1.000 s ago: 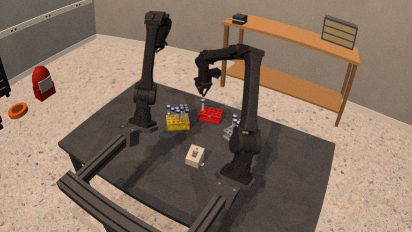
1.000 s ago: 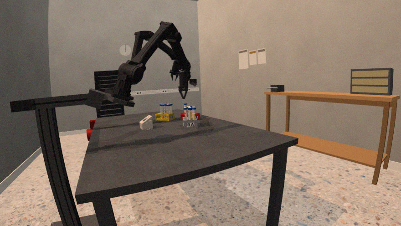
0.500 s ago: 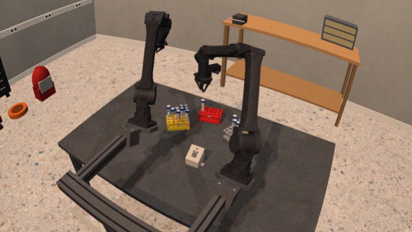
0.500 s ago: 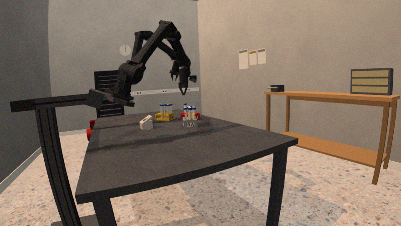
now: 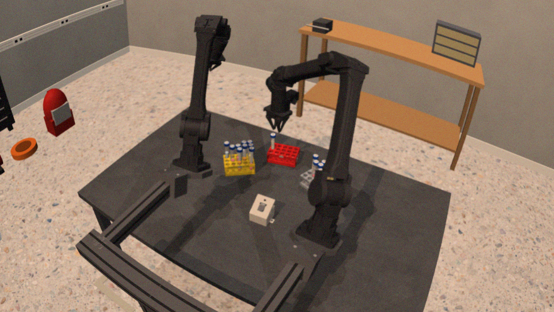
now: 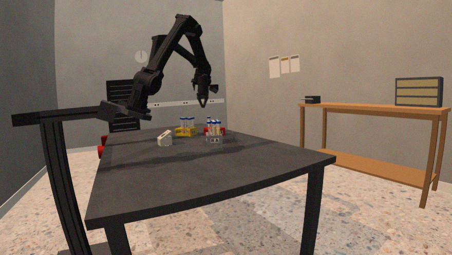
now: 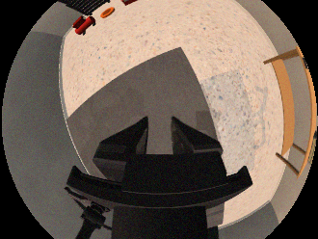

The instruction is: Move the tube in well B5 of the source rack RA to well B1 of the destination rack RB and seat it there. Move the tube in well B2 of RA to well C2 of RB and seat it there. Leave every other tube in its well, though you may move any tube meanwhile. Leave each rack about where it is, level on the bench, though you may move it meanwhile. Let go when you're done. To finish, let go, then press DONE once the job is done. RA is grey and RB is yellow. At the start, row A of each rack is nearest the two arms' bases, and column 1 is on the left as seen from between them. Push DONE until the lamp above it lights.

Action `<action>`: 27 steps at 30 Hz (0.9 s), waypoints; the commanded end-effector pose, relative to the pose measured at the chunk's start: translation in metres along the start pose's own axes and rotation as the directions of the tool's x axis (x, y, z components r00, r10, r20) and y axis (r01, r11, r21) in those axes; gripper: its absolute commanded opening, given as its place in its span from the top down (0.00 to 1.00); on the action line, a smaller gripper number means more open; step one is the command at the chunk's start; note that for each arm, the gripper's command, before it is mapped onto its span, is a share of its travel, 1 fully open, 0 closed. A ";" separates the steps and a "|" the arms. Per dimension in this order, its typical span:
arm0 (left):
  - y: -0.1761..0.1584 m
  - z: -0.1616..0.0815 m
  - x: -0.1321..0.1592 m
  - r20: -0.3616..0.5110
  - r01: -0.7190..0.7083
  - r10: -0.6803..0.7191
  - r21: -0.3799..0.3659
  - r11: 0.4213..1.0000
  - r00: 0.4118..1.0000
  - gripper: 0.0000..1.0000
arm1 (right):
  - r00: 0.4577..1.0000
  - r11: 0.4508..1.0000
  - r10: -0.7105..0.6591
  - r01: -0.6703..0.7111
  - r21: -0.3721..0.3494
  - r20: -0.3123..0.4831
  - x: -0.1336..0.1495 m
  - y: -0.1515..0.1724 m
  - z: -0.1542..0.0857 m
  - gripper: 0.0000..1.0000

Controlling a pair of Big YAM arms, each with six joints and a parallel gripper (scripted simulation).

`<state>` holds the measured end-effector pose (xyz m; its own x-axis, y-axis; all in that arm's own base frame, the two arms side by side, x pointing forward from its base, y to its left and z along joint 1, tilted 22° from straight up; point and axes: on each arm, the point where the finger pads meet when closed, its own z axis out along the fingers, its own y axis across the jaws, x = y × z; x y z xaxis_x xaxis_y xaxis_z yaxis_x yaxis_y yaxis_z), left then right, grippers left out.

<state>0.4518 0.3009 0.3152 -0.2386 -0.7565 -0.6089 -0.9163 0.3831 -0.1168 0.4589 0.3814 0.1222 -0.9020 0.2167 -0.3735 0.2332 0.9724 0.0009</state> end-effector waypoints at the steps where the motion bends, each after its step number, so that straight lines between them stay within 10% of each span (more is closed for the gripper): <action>1: -0.005 -0.013 -0.015 0.030 0.013 -0.013 0.022 1.000 0.999 0.70 | 0.994 0.993 -0.110 0.111 -0.038 0.027 0.007 -0.012 -0.011 0.70; 27: -0.005 -0.013 -0.015 0.030 0.013 -0.013 0.022 1.000 0.999 0.70 | 0.994 0.994 -0.107 0.108 -0.031 0.017 0.088 0.079 -0.010 0.70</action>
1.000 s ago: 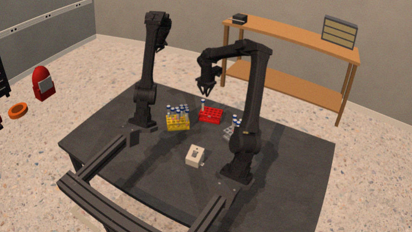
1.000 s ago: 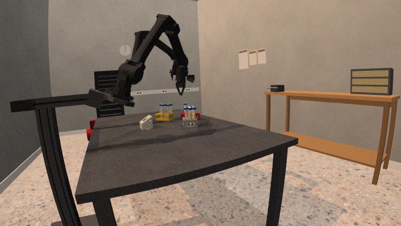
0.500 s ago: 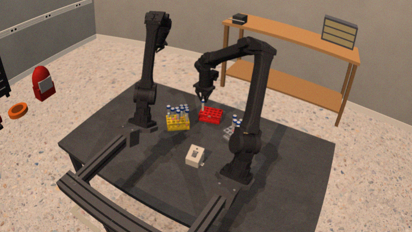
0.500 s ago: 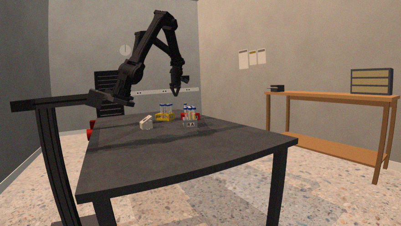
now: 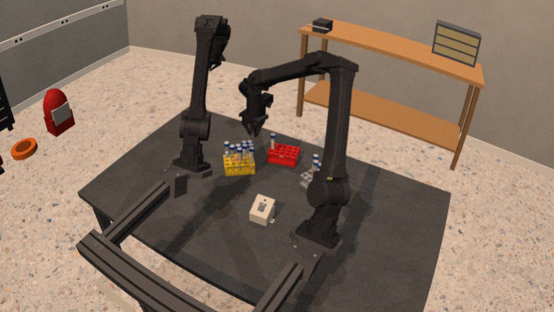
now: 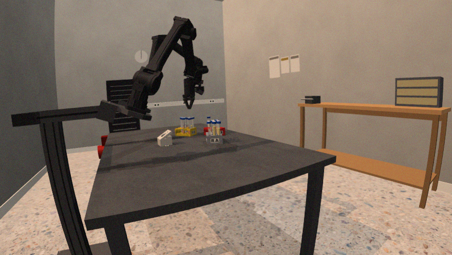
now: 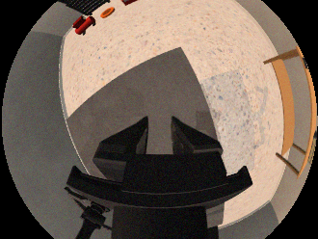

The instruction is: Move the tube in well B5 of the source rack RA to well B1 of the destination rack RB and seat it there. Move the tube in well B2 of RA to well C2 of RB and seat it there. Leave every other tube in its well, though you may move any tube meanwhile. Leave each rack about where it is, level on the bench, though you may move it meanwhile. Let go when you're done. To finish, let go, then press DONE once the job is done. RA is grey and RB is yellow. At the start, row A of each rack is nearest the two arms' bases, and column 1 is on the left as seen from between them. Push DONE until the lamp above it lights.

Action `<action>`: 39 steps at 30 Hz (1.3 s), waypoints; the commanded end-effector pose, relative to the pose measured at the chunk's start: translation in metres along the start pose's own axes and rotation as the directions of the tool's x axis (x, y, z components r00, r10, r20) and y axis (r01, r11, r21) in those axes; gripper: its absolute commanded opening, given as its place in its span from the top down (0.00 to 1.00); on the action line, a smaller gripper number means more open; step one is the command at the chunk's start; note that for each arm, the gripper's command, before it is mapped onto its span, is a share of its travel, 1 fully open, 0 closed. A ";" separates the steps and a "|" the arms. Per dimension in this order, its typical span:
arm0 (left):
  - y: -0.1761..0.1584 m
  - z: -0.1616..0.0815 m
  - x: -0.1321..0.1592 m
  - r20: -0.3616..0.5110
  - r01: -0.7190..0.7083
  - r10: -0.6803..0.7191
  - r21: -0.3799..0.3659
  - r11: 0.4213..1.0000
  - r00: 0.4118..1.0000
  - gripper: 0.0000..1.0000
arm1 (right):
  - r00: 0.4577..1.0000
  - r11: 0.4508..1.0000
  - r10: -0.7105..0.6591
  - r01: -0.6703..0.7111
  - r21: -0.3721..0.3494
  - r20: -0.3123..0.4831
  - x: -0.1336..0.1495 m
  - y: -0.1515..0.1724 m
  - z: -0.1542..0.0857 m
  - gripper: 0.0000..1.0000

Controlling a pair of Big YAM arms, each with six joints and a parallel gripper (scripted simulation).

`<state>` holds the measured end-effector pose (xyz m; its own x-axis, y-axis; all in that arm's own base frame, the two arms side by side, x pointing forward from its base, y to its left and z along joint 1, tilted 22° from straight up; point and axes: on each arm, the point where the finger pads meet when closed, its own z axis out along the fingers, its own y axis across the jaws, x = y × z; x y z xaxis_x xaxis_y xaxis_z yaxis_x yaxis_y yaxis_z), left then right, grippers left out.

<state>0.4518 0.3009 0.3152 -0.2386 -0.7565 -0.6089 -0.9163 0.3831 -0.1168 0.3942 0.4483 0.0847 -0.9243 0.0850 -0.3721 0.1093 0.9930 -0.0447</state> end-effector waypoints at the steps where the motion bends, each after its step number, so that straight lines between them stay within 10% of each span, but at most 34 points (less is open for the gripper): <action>1: -0.005 -0.013 -0.015 0.030 0.013 -0.013 0.022 1.000 0.999 0.70 | 1.000 0.999 0.026 -0.026 -0.027 0.015 -0.002 0.029 -0.016 0.70; 23: -0.005 -0.013 -0.015 0.030 0.013 -0.013 0.022 1.000 0.999 0.70 | 0.999 0.999 0.032 -0.032 -0.027 0.012 0.047 0.106 -0.015 0.70; 29: -0.005 -0.013 -0.015 0.030 0.013 -0.013 0.022 1.000 0.999 0.70 | 0.997 0.996 0.073 -0.072 -0.060 0.026 0.018 0.096 -0.038 0.70; 39: -0.005 -0.013 -0.015 0.030 0.013 -0.013 0.022 1.000 0.999 0.70 | 0.999 0.999 0.032 -0.032 -0.011 0.007 0.037 0.081 0.000 0.70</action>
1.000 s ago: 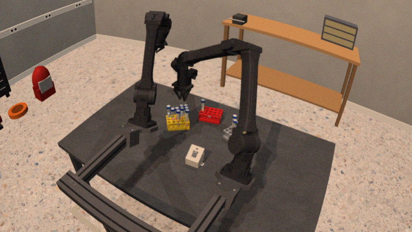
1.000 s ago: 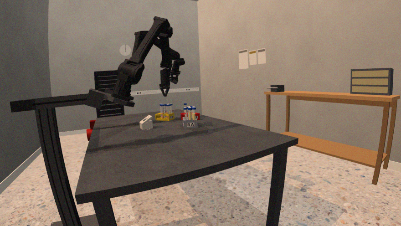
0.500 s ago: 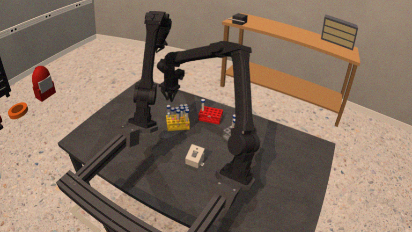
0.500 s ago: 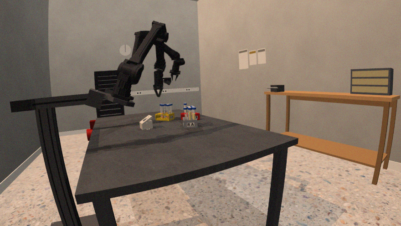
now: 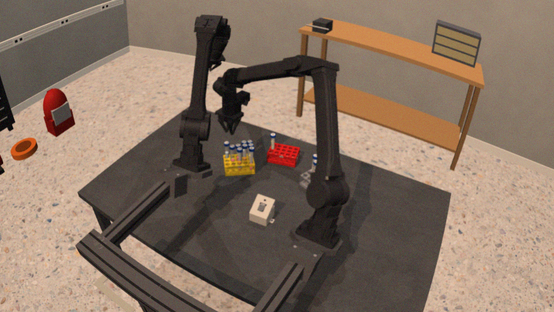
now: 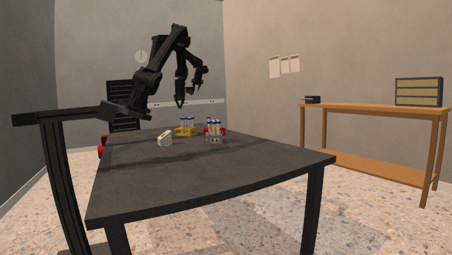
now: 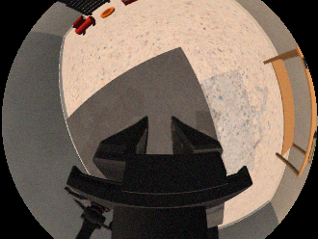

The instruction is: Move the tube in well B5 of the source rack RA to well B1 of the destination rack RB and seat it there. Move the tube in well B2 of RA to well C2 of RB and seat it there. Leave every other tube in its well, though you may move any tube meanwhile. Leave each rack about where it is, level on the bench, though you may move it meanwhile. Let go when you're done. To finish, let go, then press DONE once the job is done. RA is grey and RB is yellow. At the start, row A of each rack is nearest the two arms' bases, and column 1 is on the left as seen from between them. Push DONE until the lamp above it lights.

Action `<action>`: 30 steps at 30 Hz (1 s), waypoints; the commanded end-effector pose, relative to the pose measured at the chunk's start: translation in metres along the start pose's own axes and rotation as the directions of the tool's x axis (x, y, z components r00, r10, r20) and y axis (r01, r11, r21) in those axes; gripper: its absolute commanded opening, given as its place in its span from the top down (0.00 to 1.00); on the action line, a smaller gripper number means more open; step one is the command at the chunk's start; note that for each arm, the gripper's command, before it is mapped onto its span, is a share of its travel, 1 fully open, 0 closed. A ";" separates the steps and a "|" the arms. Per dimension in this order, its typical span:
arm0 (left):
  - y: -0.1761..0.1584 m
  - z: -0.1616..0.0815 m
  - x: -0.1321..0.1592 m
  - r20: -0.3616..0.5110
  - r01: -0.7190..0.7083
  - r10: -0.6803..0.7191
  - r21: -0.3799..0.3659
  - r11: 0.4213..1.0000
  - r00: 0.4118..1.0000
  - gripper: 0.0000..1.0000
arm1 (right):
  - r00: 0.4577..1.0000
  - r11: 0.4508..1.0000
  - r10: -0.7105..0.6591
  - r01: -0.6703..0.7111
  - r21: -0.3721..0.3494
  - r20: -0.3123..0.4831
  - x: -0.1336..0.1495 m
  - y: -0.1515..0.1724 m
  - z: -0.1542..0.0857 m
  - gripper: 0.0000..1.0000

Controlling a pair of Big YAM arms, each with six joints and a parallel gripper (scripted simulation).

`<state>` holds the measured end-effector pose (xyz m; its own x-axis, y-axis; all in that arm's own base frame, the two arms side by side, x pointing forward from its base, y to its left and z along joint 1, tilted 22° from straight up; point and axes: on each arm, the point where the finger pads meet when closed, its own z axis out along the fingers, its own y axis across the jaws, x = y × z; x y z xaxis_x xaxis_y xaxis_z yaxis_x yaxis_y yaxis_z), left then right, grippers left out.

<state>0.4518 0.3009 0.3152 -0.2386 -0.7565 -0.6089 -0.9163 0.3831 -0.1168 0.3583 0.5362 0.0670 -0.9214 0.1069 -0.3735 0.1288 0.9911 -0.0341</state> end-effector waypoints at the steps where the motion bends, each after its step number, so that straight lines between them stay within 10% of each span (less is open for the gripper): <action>1: -0.005 -0.013 -0.015 0.030 0.013 -0.013 0.022 1.000 0.999 0.70 | 1.000 1.000 0.005 -0.005 0.001 0.002 -0.008 -0.004 0.013 0.70; 14: -0.005 -0.013 -0.015 0.030 0.013 -0.013 0.022 1.000 0.999 0.70 | 1.000 1.000 -0.008 0.008 0.005 -0.002 0.002 -0.004 0.040 0.70; 15: -0.005 -0.013 -0.015 0.030 0.013 -0.013 0.022 1.000 0.999 0.70 | 1.000 0.999 0.016 -0.016 -0.046 0.021 -0.016 0.004 0.011 0.70; 30: -0.005 -0.013 -0.015 0.030 0.013 -0.013 0.022 1.000 0.999 0.70 | 1.000 1.000 -0.002 0.002 0.007 -0.003 -0.001 -0.007 0.067 0.70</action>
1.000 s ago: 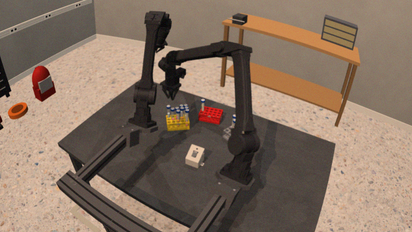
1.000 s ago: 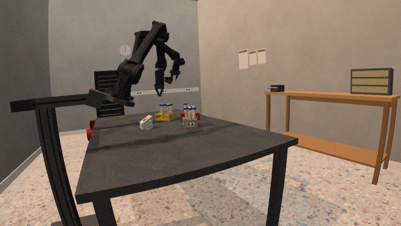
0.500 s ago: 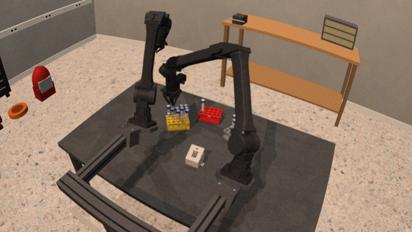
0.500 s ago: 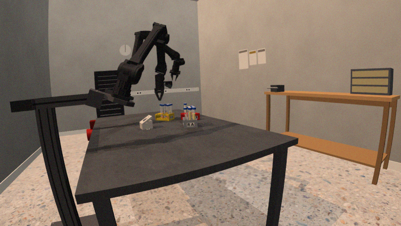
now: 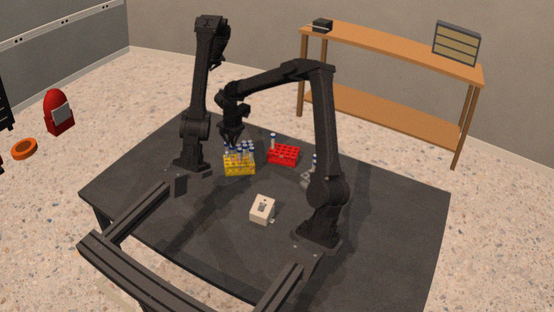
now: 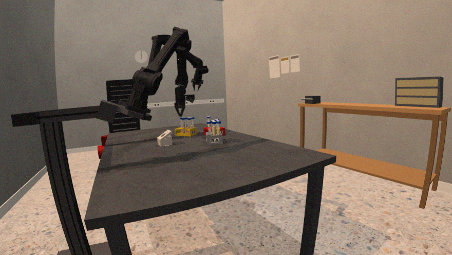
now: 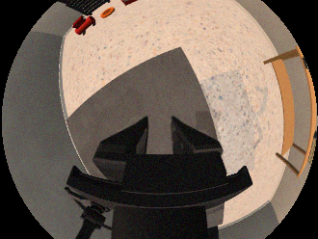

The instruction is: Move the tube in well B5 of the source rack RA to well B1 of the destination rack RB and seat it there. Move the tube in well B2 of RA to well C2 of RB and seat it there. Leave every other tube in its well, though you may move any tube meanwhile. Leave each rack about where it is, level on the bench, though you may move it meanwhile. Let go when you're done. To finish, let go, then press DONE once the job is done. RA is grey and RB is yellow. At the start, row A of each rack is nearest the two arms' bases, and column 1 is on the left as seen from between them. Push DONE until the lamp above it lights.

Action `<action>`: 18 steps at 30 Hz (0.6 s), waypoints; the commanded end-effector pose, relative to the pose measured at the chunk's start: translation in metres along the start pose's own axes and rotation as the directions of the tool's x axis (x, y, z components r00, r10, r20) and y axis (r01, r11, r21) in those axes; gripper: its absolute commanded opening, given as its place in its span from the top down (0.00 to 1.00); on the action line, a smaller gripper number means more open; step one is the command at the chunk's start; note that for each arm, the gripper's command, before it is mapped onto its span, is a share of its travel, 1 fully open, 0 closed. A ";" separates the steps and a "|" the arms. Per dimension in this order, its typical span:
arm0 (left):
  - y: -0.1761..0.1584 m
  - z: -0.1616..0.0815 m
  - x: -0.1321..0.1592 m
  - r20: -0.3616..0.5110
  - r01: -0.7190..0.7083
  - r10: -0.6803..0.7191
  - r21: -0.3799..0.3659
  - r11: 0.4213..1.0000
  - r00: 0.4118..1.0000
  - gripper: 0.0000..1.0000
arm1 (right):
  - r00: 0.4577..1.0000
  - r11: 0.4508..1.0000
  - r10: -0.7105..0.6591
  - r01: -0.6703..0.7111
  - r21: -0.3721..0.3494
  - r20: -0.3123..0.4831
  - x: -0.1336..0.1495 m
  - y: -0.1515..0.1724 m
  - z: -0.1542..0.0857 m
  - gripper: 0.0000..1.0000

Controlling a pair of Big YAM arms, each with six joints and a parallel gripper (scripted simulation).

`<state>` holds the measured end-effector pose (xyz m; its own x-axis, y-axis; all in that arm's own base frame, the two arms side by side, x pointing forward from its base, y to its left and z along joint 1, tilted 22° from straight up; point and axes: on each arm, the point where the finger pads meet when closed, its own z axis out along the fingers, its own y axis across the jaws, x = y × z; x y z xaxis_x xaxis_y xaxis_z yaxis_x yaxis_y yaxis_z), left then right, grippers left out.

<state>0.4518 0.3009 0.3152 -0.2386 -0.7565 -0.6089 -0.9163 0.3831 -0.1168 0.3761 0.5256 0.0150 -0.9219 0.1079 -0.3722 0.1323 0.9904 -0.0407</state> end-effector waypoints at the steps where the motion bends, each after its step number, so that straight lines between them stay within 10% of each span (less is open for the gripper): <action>1: -0.005 -0.013 -0.015 0.030 0.013 -0.013 0.022 1.000 0.999 0.70 | 1.000 1.000 -0.003 0.003 0.000 -0.001 -0.003 -0.001 0.011 0.70; 4: -0.005 -0.013 -0.015 0.030 0.013 -0.013 0.022 1.000 0.999 0.70 | 0.999 0.998 0.028 -0.026 -0.064 0.028 -0.026 0.012 -0.024 0.70; 18: -0.005 -0.013 -0.015 0.030 0.013 -0.013 0.022 1.000 0.999 0.70 | 1.000 1.000 0.004 -0.004 -0.006 0.002 -0.008 0.000 0.013 0.70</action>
<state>0.4518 0.3009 0.3152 -0.2386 -0.7565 -0.6089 -0.9163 0.3831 -0.1168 0.3789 0.5260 0.0136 -0.9208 0.1085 -0.3747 0.1311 0.9907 -0.0354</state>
